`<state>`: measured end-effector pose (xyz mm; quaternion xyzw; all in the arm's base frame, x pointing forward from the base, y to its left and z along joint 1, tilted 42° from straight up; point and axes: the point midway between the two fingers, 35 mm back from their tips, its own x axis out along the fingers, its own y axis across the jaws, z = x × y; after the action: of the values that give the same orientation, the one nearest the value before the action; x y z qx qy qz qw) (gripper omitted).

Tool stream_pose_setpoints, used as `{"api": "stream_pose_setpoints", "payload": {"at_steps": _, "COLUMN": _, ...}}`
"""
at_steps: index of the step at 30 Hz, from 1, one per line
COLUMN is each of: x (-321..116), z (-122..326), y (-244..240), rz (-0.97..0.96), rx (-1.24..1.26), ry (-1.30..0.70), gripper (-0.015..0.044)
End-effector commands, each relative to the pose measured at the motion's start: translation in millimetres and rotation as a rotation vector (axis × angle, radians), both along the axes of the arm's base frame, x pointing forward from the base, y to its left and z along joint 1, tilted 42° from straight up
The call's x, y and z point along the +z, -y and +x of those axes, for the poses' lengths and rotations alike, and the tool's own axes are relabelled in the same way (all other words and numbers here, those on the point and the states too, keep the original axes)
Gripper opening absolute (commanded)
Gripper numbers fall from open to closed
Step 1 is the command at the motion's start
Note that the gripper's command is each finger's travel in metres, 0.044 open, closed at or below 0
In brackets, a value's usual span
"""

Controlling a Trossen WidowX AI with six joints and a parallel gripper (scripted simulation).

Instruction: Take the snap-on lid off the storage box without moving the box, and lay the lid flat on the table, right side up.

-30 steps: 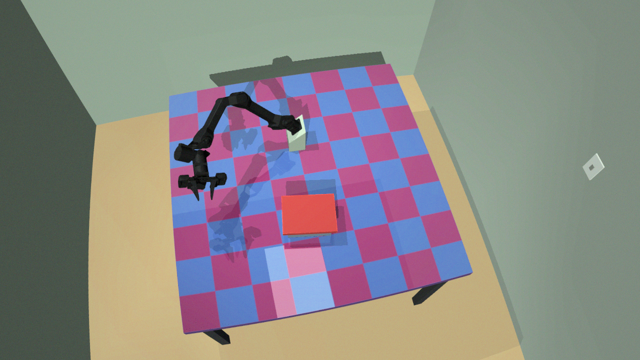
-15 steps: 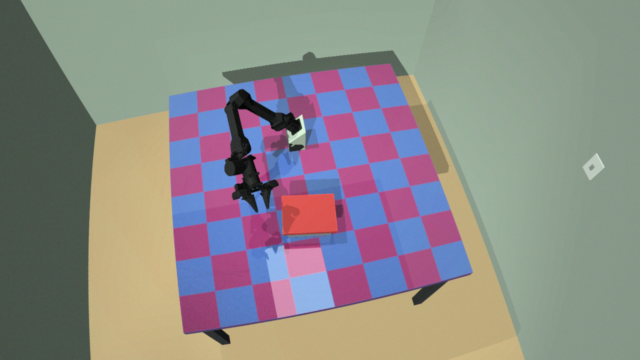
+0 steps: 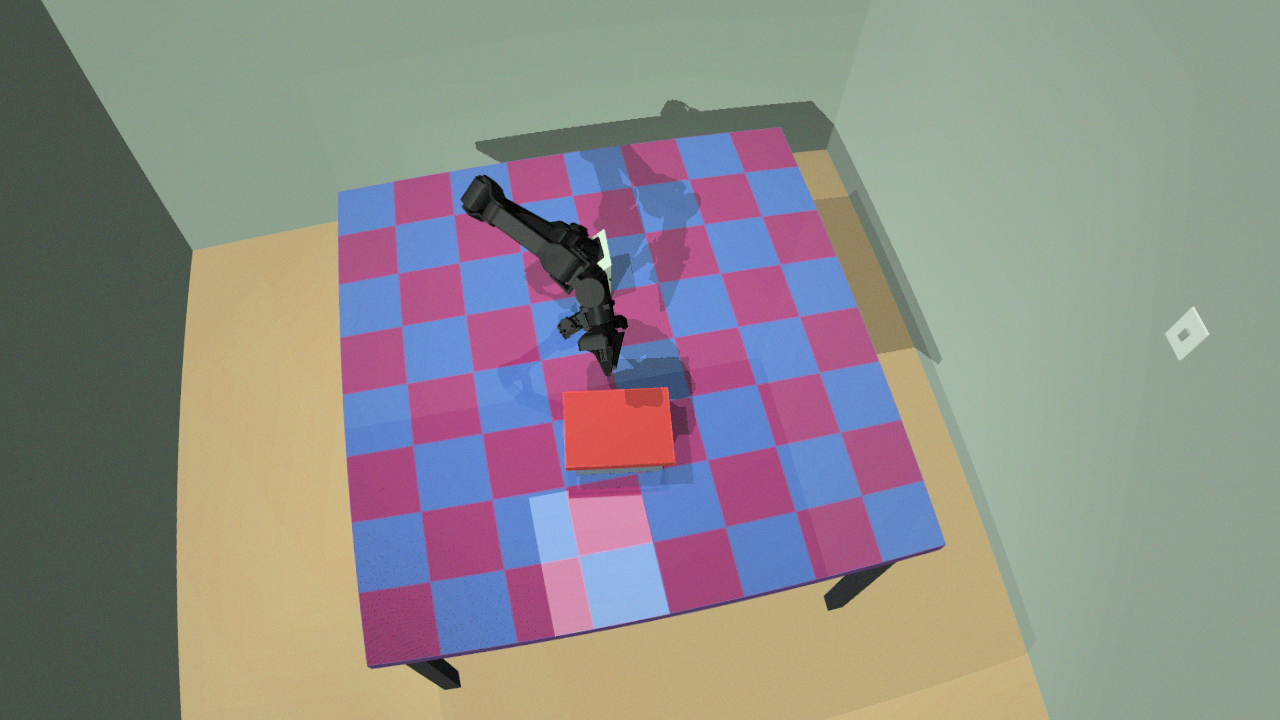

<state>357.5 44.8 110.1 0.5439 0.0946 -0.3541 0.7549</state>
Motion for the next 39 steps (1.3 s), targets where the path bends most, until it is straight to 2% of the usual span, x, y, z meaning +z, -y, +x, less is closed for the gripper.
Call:
{"api": "stream_pose_setpoints", "payload": {"at_steps": 1, "x": -21.2, "z": -33.6, "y": -5.9, "rz": -0.178, "rx": 0.028, "ry": -0.039, "gripper": 0.0235}}
{"api": "stream_pose_setpoints", "payload": {"at_steps": 5, "x": -31.9, "z": -57.7, "y": -8.8, "rz": -0.306, "rx": 0.058, "ry": -0.055, "gripper": 0.0235}}
{"api": "stream_pose_setpoints", "payload": {"at_steps": 16, "x": -33.6, "z": -57.4, "y": -7.8, "rz": -0.306, "rx": 0.058, "ry": -0.055, "gripper": 0.0235}}
{"api": "stream_pose_setpoints", "payload": {"at_steps": 23, "x": -80.1, "z": -59.6, "y": 33.5, "rz": -0.308, "rx": 0.058, "ry": -0.055, "gripper": 0.0235}}
{"api": "stream_pose_setpoints", "payload": {"at_steps": 39, "x": -85.6, "z": -50.7, "y": 39.5, "rz": -0.305, "rx": 0.057, "ry": -0.057, "gripper": 0.0235}}
